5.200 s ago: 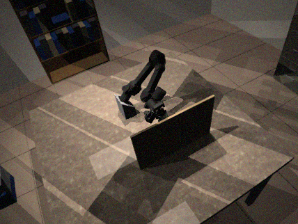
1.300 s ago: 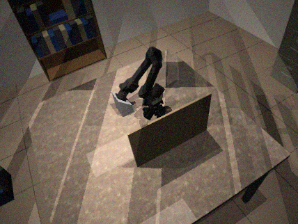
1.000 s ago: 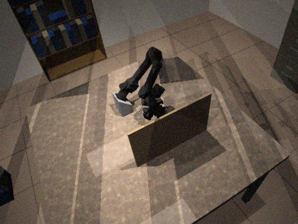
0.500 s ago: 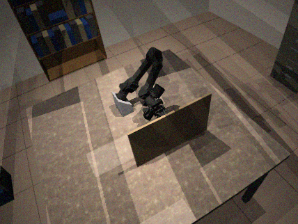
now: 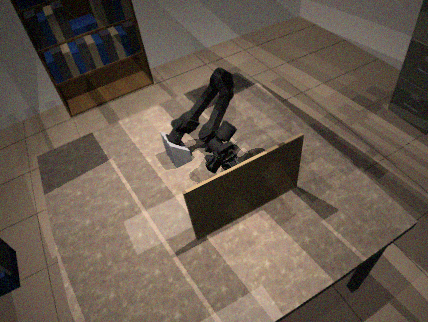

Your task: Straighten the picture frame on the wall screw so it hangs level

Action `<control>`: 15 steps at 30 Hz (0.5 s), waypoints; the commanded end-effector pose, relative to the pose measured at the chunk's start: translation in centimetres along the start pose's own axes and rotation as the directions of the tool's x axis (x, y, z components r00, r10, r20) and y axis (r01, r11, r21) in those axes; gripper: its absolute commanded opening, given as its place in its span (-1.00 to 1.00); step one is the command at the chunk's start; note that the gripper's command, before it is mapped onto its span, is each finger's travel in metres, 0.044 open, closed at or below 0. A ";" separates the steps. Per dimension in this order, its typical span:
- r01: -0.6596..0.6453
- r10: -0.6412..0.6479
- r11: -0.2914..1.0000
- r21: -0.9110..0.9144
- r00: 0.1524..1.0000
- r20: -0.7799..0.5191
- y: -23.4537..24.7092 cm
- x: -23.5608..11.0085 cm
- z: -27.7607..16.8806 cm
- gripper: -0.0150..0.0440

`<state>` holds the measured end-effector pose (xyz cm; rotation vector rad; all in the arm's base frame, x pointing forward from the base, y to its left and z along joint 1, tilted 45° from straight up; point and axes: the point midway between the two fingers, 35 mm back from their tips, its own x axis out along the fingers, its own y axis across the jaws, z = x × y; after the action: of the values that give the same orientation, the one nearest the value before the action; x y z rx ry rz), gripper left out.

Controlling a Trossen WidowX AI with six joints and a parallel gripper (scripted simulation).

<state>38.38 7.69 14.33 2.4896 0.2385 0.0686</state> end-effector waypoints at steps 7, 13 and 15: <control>0.001 -0.001 0.997 -0.083 1.000 0.000 0.0 0.0 0.0 -0.49; 0.001 -0.001 0.993 -0.115 1.000 0.000 0.1 0.0 0.0 -0.49; 0.001 -0.001 0.991 -0.130 1.000 0.000 0.1 0.0 0.0 -0.49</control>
<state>38.41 7.62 14.37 2.3802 0.2242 0.0789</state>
